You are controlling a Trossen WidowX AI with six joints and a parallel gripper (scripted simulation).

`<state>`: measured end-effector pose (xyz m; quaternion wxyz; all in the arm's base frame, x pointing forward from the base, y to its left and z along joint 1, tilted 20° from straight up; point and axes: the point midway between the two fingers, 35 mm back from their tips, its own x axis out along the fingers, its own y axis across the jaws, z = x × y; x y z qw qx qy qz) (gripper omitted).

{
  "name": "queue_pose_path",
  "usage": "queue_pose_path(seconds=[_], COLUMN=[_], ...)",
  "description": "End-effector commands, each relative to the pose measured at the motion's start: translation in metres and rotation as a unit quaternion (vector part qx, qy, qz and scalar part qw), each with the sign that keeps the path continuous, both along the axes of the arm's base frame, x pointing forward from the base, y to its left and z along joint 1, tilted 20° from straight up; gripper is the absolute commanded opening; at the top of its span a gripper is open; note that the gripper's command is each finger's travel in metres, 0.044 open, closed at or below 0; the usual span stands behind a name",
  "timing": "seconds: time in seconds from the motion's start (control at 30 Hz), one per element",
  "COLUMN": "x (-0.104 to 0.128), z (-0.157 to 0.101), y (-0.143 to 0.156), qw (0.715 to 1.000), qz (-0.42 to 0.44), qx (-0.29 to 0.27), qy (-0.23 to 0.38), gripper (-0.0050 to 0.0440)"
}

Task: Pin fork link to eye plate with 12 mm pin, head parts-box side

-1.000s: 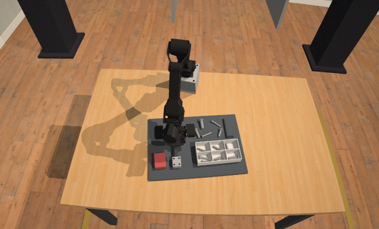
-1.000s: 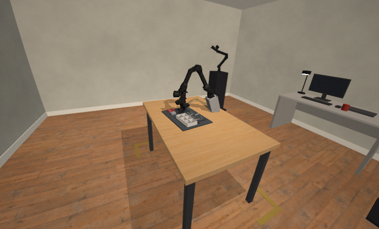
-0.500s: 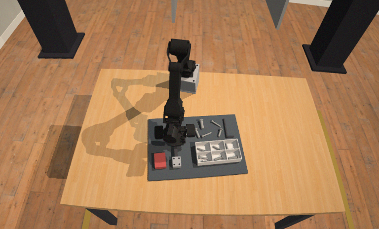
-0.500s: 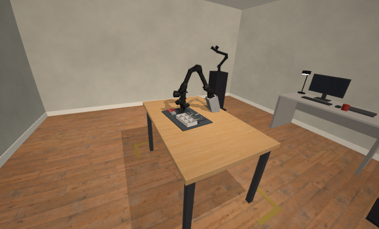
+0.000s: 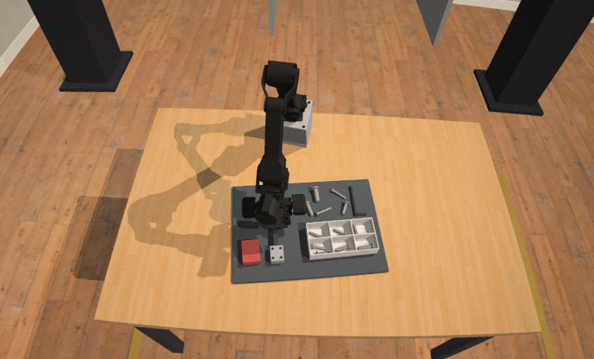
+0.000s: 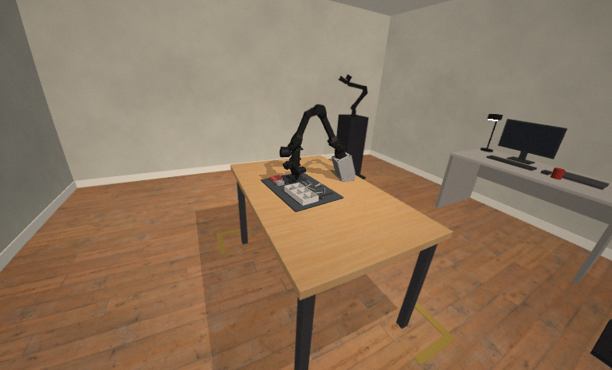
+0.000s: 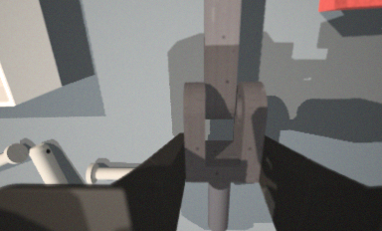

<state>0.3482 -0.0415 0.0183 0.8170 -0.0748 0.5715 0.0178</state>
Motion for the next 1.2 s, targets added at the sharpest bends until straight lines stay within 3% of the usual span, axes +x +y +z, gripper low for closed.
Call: queue_pose_path(seconds=[0.0,1.17], x=[0.0025,0.0027], z=[0.0046,-0.0011], y=[-0.0014,-0.0015], qw=[1.0,1.0], qz=[0.001,0.001], qx=[-0.003,-0.002], qy=[-0.008,-0.004], gripper=[-0.005,-0.005])
